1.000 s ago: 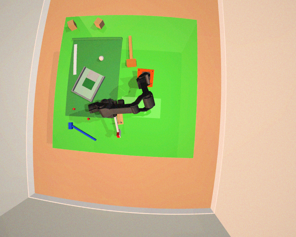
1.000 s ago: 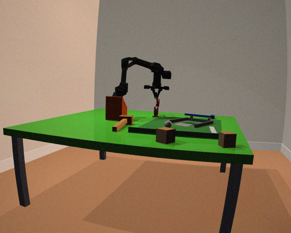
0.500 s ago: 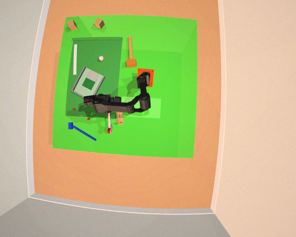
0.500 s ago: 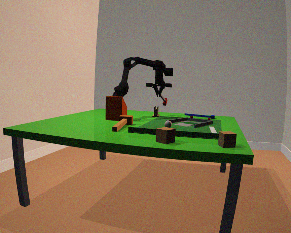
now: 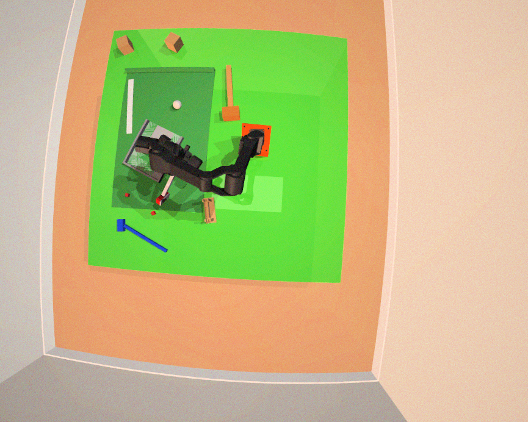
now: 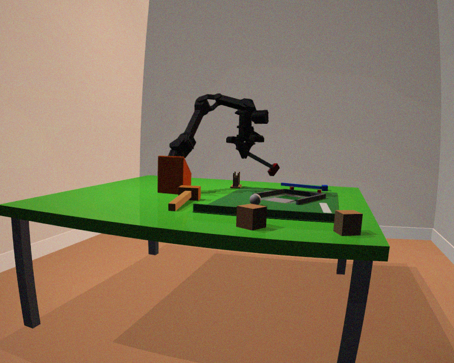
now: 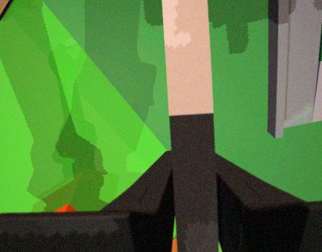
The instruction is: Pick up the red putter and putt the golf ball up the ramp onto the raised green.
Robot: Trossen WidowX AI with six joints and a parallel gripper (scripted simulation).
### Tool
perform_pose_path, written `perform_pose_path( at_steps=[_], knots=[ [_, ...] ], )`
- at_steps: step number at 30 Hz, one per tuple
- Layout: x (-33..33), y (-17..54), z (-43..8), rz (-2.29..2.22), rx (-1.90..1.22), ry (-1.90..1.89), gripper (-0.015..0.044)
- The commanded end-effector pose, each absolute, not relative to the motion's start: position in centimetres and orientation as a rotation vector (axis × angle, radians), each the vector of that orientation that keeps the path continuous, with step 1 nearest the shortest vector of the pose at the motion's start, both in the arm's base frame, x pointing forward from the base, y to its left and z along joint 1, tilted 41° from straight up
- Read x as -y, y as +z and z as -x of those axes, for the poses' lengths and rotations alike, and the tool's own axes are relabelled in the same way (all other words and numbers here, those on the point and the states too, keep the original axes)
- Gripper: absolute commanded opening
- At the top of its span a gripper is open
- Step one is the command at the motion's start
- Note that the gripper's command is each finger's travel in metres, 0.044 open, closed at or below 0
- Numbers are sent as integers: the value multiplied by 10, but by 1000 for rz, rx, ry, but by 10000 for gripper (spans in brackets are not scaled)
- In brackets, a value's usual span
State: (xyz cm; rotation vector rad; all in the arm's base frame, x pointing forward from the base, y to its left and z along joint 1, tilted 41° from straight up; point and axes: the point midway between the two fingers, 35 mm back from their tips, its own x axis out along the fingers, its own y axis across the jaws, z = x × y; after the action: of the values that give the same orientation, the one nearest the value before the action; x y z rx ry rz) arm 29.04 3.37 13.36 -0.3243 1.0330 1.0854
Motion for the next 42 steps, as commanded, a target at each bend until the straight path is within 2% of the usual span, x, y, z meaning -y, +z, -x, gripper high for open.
perform_pose_path(
  at_steps=[1, 18, 42],
  knots=[
    [-12, 116, -294, 224, -1106, 1006, 0],
    [80, 37, -282, -252, -1363, 645, 0],
    [158, -60, -207, -897, -1541, 198, 0]
  ],
)
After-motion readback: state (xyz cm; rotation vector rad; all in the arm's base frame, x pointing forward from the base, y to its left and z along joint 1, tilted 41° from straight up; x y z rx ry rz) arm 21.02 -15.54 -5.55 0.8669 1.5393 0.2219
